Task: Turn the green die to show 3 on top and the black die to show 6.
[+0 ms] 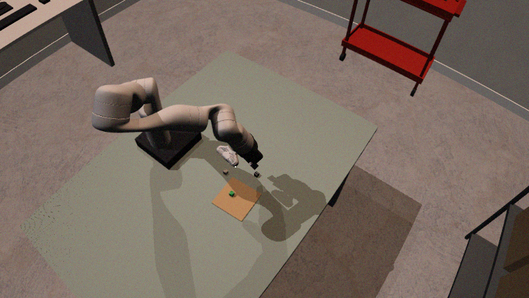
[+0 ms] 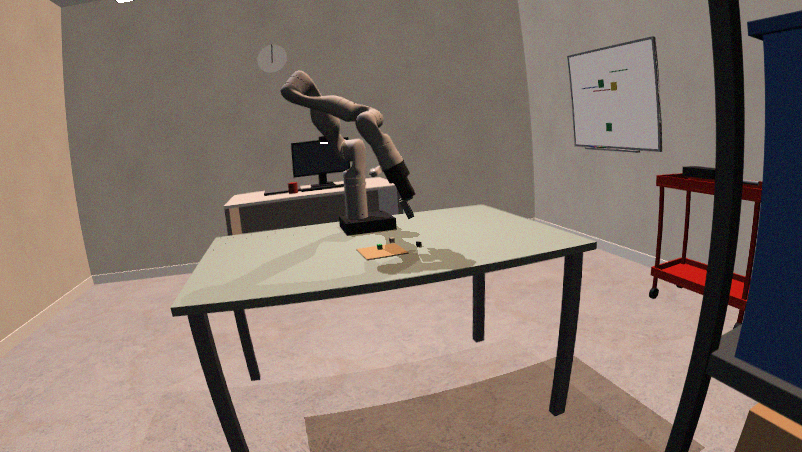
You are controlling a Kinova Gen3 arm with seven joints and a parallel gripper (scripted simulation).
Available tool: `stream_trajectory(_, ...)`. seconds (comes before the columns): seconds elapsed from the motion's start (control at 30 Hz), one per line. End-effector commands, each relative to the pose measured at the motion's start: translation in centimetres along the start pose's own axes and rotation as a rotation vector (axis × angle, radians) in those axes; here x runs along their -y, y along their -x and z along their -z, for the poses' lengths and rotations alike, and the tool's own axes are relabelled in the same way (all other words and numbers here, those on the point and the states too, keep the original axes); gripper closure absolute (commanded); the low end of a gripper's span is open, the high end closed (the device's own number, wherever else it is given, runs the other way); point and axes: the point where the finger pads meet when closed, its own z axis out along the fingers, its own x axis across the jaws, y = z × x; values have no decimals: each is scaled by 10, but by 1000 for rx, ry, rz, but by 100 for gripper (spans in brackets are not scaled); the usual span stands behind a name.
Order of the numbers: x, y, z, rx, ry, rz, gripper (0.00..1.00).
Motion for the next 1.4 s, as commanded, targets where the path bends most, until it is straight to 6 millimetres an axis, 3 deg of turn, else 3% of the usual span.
stream_trajectory(0.0,-22,-2,0,8,-88,63,36)
stream_trajectory(0.37,-39,-3,4,18,-353,61,36)
stream_trajectory(0.8,-43,-4,5,22,-409,61,36)
stream_trajectory(0.83,-43,-4,5,22,-409,61,0)
stream_trajectory(1.37,-43,-4,5,20,-409,69,0)
